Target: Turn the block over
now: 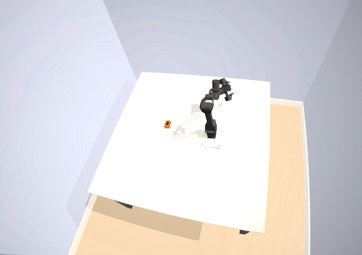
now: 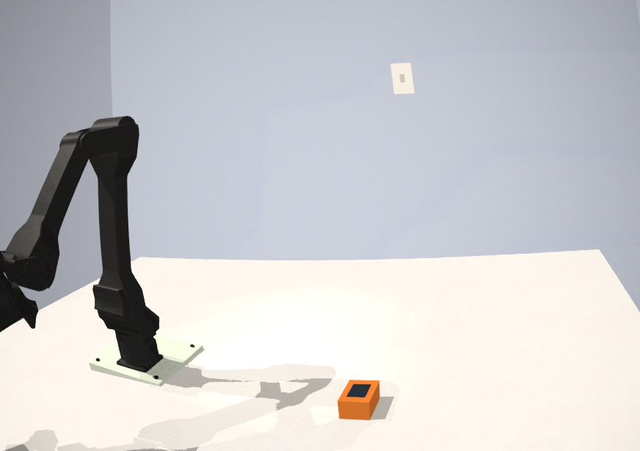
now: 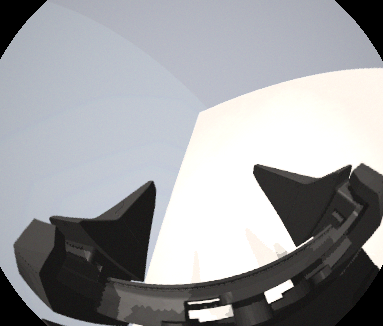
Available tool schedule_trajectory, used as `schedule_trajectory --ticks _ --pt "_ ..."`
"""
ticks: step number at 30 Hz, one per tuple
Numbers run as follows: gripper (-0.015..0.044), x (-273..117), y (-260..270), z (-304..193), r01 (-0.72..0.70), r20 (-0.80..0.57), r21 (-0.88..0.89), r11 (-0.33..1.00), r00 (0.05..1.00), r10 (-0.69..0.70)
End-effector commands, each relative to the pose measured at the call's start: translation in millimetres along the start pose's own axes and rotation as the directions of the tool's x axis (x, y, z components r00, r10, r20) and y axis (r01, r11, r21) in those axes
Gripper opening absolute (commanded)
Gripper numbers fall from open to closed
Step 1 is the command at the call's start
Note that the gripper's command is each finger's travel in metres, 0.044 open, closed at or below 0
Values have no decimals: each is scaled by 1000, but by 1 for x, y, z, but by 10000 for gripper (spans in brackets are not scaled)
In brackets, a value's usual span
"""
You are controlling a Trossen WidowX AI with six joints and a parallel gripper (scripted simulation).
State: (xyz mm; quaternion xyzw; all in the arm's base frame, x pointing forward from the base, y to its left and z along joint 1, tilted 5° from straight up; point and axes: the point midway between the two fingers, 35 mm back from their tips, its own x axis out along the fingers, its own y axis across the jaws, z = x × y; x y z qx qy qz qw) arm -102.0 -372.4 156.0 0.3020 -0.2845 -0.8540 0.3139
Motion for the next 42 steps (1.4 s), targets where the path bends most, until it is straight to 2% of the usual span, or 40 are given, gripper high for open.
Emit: schedule_trajectory --ticks 1,5,8,13,17,24,27,31,35,42 --pt "440 -21 32 -50 -88 -172 -177 980 983 57" --pt "440 -59 61 -105 -228 -361 -352 908 928 93" --pt "440 -93 77 -143 -352 -491 -478 805 867 88" --pt "440 -164 89 -198 -576 -674 -600 555 738 37" --pt "440 -228 87 -232 -739 -783 -602 304 621 -42" --pt "440 -349 56 -263 -903 -869 -398 -164 428 -248" --pt "440 -401 35 -263 -907 -865 -242 -344 363 -346" --pt "440 -465 1 -252 -843 -826 3 -538 301 -477" --pt "440 -515 -36 -228 -727 -749 238 -645 285 -598" --pt "440 -525 -45 -232 -702 -733 277 -656 286 -617"
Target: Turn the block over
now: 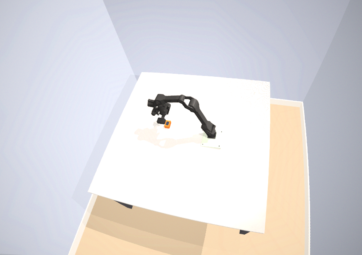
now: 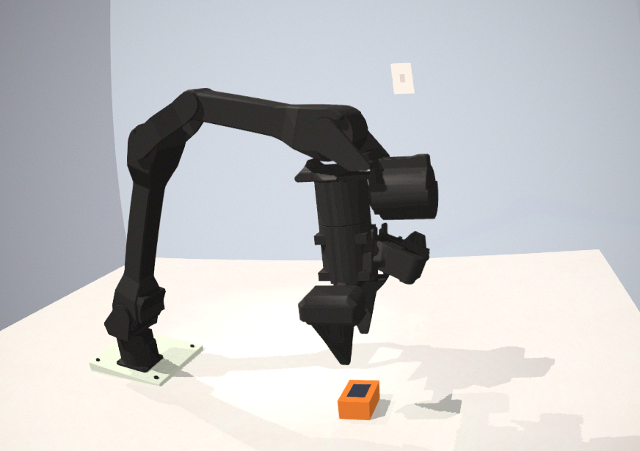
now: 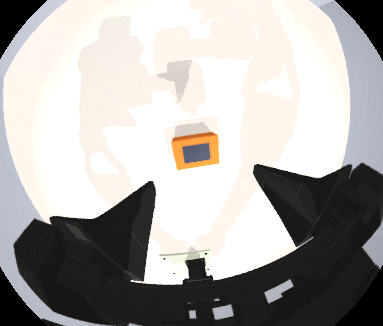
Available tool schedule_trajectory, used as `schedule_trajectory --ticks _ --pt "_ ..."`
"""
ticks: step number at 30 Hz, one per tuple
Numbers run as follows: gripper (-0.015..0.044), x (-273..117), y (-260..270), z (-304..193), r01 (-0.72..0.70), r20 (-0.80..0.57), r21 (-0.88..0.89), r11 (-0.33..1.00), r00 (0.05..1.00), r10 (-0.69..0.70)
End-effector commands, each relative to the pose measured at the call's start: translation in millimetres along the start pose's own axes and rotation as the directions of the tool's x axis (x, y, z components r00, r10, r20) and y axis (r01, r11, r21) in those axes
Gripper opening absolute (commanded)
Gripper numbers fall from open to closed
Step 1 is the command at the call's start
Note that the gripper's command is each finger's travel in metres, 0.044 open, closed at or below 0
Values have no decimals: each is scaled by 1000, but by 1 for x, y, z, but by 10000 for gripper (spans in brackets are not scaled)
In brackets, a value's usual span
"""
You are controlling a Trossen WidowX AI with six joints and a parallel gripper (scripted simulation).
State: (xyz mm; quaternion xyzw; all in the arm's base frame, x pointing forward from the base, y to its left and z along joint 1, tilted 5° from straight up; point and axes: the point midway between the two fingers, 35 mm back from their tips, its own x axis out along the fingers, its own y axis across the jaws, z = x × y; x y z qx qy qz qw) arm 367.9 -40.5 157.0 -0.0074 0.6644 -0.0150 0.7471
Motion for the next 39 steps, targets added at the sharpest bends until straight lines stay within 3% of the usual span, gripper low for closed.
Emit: schedule_trajectory --ticks 1,10,34,39 --pt "440 16 0 0 -7 -10 -7 1000 1000 7" --pt "440 47 0 0 -7 -10 -7 1000 1000 7" --pt "440 81 0 -1 -7 -10 -7 1000 1000 7" --pt "309 81 0 -1 -7 -10 -7 1000 1000 7"
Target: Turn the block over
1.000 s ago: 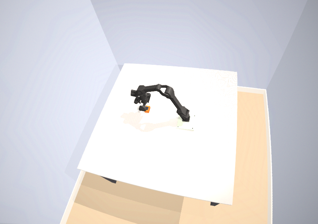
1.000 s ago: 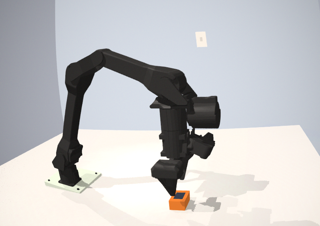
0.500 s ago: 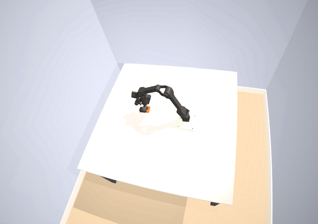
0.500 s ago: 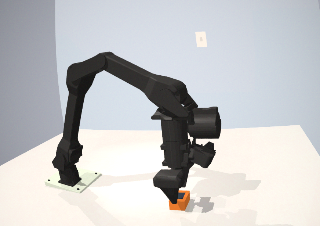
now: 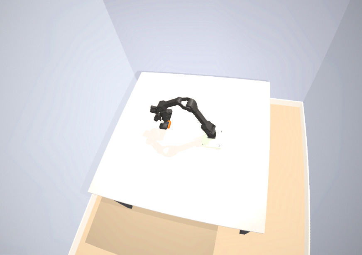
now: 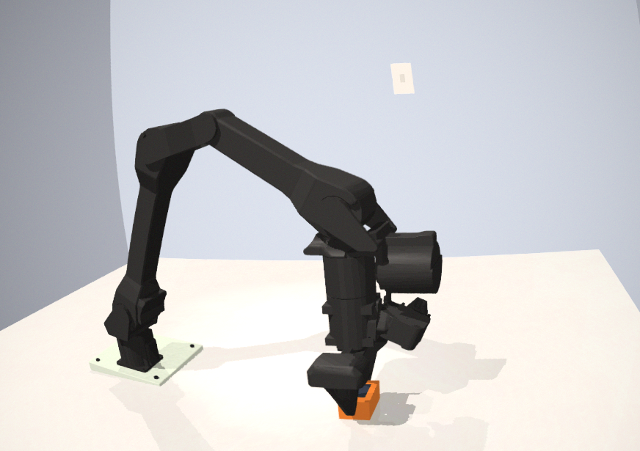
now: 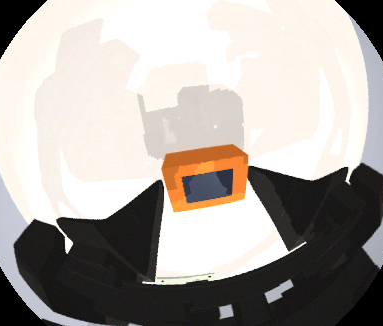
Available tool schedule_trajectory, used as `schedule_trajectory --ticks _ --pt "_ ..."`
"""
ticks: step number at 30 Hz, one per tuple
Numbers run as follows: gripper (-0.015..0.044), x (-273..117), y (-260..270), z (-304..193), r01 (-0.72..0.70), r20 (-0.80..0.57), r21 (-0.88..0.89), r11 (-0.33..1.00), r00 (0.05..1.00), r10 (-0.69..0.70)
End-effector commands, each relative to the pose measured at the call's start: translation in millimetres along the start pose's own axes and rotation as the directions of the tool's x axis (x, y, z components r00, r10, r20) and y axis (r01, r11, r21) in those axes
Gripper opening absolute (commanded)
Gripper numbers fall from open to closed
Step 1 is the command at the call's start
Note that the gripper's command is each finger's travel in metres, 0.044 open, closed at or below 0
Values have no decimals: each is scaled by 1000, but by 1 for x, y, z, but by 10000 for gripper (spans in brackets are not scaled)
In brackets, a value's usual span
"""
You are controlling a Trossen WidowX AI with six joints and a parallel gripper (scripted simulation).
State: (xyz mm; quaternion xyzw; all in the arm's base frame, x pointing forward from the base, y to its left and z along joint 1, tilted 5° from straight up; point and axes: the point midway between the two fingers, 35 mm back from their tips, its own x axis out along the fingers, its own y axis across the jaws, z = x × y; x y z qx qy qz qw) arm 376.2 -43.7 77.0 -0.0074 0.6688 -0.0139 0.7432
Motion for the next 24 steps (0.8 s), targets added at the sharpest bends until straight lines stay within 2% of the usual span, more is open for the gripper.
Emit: schedule_trajectory --ticks 1,22,24 --pt "302 1 1 0 -6 2 -6 1000 1000 6" --pt "162 1 1 0 -6 2 -6 1000 1000 6" --pt "110 -3 1 1 -6 2 -6 1000 1000 6"
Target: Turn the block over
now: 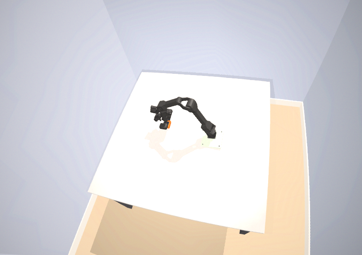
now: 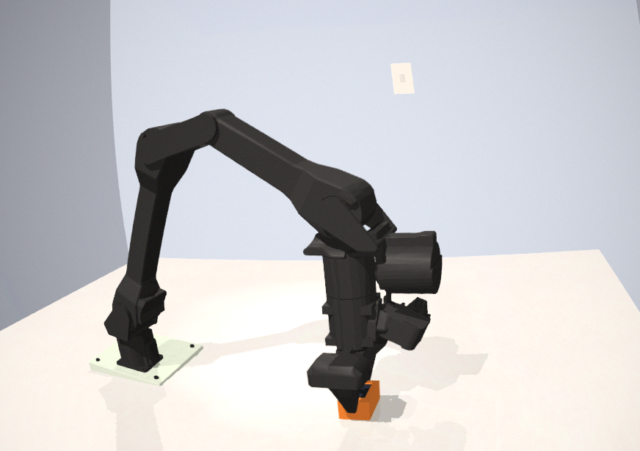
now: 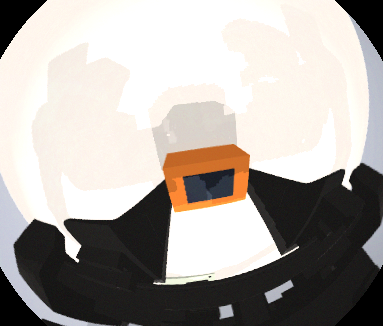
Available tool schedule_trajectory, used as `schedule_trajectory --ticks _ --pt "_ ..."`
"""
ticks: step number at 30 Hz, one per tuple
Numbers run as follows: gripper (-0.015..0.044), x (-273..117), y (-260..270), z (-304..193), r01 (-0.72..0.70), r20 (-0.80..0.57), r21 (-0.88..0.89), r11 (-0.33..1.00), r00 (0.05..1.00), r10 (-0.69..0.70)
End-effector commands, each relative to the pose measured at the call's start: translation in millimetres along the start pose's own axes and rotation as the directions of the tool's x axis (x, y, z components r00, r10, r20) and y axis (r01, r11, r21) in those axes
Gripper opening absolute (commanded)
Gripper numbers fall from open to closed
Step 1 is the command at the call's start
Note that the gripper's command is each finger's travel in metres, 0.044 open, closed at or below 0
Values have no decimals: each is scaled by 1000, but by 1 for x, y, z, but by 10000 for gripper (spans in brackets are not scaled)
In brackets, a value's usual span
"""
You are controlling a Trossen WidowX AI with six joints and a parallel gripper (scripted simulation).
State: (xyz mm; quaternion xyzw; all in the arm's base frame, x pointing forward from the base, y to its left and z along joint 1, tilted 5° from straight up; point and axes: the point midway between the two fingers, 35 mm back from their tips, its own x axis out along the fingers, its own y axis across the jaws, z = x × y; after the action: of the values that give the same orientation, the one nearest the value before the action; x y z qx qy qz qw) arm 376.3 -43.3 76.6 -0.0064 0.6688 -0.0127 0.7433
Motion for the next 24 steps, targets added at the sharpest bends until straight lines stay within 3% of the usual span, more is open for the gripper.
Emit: schedule_trajectory --ticks 1,5,10,24 --pt "83 -8 0 1 -3 2 -5 1000 1000 3" --pt "0 -29 0 0 -3 2 -5 1000 1000 3" --pt "0 -29 0 1 -3 12 -5 1000 1000 3" --pt "0 -23 0 3 -7 217 -1 1000 976 7"
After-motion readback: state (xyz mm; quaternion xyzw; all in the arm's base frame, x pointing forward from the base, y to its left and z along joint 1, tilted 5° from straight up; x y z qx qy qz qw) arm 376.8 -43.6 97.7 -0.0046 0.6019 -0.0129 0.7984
